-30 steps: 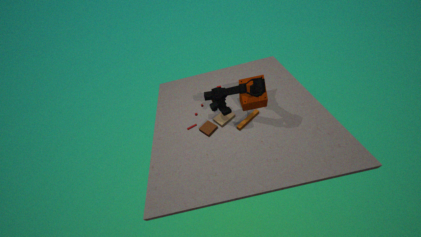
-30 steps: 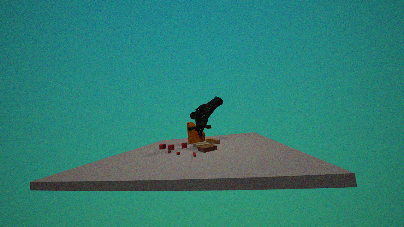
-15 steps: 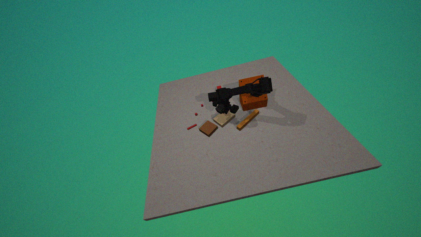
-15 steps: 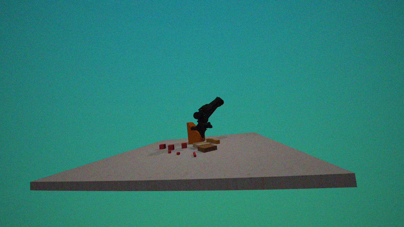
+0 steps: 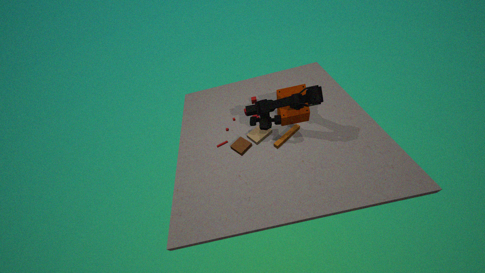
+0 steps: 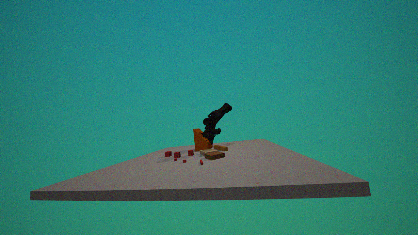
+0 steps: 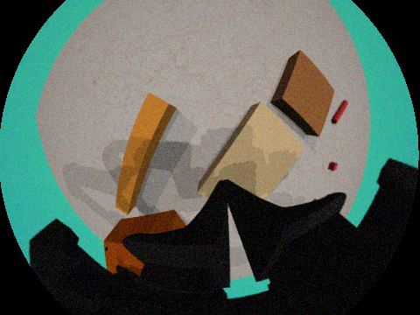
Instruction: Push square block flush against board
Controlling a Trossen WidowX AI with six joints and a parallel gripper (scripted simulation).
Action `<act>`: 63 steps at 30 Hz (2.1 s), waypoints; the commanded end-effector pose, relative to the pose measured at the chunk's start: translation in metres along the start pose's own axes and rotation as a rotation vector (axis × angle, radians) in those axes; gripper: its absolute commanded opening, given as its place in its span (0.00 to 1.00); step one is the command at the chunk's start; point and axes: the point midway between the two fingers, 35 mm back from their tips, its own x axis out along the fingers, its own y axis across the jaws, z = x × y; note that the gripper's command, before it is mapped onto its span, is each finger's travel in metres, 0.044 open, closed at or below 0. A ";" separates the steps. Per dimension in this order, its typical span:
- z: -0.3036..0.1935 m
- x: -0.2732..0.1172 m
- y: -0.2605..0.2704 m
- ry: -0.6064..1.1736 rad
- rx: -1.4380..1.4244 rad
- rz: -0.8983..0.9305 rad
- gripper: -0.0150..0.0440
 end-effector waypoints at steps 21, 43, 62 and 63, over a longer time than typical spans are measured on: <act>0.002 0.006 0.042 -0.015 -0.807 -0.002 0.25; 0.001 0.061 0.041 -0.016 -0.812 -0.002 0.25; -0.016 0.062 0.019 -0.008 -0.814 0.000 0.25; -0.017 0.062 0.017 -0.008 -0.814 0.000 0.25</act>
